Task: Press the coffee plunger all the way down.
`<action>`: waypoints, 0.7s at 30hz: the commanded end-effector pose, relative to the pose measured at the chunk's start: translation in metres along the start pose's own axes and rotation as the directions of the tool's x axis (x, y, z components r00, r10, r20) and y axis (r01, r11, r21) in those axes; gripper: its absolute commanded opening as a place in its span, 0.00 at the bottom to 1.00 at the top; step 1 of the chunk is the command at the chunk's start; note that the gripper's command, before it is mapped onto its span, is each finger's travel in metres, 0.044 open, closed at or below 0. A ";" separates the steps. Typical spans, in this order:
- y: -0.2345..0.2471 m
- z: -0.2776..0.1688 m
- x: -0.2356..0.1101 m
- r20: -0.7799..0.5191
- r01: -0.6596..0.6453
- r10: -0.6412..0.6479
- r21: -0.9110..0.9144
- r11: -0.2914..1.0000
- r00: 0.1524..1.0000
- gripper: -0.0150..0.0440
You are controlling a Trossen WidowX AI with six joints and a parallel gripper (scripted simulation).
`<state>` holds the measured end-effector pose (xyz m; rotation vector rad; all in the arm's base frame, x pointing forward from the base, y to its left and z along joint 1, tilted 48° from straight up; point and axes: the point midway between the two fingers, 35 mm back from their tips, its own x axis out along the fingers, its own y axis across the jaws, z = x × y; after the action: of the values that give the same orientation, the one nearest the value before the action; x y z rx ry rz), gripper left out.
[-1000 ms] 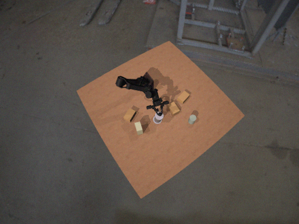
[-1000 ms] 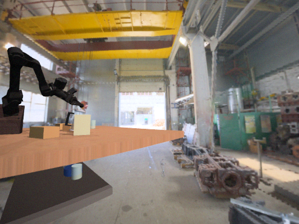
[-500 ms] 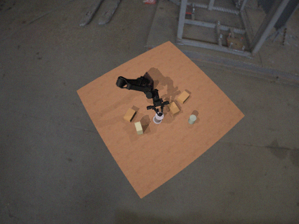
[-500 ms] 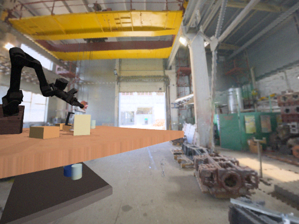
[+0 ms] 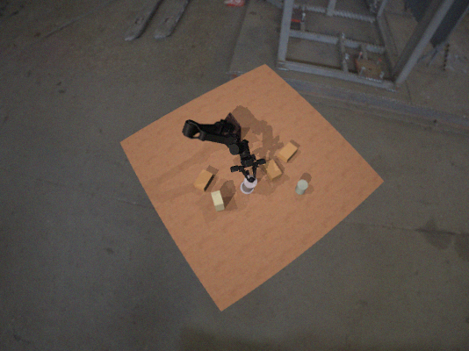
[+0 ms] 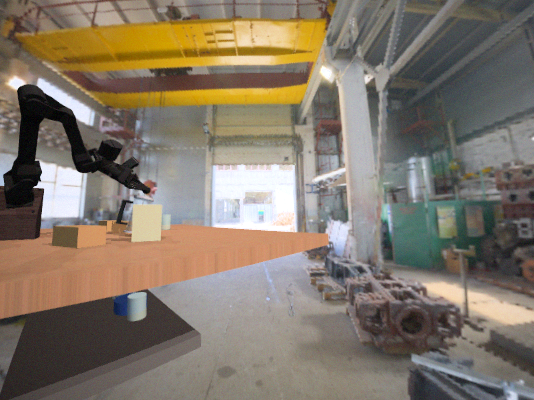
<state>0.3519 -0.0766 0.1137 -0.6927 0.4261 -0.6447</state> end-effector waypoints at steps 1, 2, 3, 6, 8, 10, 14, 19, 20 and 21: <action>0.000 0.000 0.000 0.000 0.000 0.000 0.000 1.000 1.000 0.47; 0.000 0.000 0.000 0.000 0.000 0.000 0.000 1.000 1.000 0.47; 0.000 0.000 0.000 0.000 0.000 0.000 0.000 1.000 1.000 0.47; 0.000 0.000 0.000 0.000 0.000 0.000 0.000 1.000 1.000 0.47; 0.000 0.000 0.000 0.000 0.000 0.000 0.000 1.000 1.000 0.47; 0.000 0.000 0.000 0.000 0.000 0.000 0.000 1.000 1.000 0.56; 0.000 0.000 0.000 0.000 0.000 0.000 0.000 1.000 1.000 0.74; 0.000 0.000 0.000 0.000 0.000 0.000 0.000 1.000 1.000 0.96; 0.000 0.000 0.000 0.000 0.000 0.000 0.000 1.000 1.000 1.00; 0.000 0.000 0.000 0.000 0.000 0.000 0.000 1.000 1.000 1.00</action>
<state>0.3514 -0.0772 0.1138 -0.6965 0.4285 -0.6486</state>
